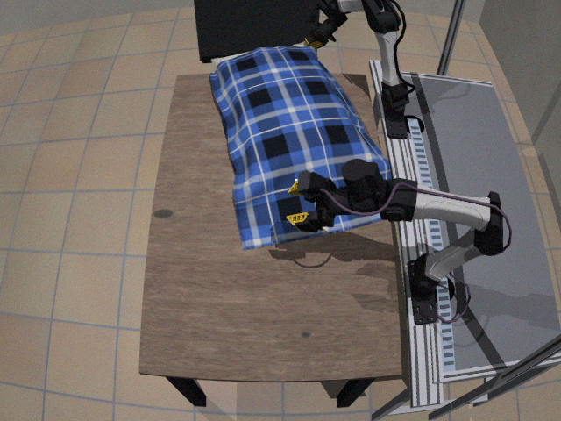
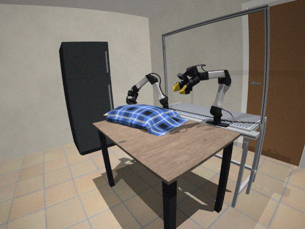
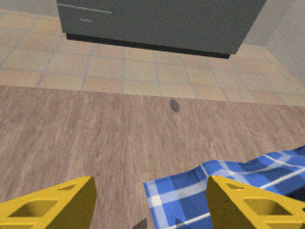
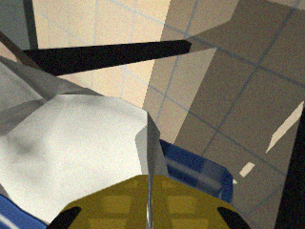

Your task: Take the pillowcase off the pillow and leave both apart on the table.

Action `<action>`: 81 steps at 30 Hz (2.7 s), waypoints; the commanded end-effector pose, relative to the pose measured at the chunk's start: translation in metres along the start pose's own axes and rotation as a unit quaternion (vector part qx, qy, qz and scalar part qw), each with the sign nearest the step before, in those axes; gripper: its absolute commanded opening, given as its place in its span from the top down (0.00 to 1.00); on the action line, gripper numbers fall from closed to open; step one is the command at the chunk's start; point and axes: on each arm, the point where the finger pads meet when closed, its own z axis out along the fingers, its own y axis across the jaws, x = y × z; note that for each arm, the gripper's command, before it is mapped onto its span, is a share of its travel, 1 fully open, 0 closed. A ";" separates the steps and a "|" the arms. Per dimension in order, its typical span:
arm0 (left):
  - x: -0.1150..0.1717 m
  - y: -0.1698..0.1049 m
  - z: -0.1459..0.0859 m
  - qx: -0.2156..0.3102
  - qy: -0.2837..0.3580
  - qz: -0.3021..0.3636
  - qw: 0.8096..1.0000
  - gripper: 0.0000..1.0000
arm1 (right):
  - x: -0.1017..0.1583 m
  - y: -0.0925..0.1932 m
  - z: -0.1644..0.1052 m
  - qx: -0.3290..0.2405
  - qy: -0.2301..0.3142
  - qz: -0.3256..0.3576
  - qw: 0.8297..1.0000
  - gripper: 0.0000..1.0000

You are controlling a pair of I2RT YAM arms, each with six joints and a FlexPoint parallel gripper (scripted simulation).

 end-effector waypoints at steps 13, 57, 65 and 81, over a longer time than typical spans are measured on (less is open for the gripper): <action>0.081 -0.049 -0.002 0.004 0.170 -0.051 0.984 0.40 | 0.000 0.005 0.003 0.000 -0.005 -0.011 1.000 1.00; 0.277 -0.077 -0.001 -0.183 0.384 -0.079 0.902 0.40 | 0.000 0.005 0.003 0.000 -0.005 -0.011 1.000 1.00; 0.289 -0.074 0.004 -0.183 0.380 -0.076 0.903 0.40 | 0.000 0.005 0.003 0.000 -0.005 -0.011 1.000 1.00; 0.312 -0.069 0.013 -0.183 0.379 -0.076 0.904 0.40 | 0.000 0.005 0.003 0.000 -0.005 -0.011 1.000 1.00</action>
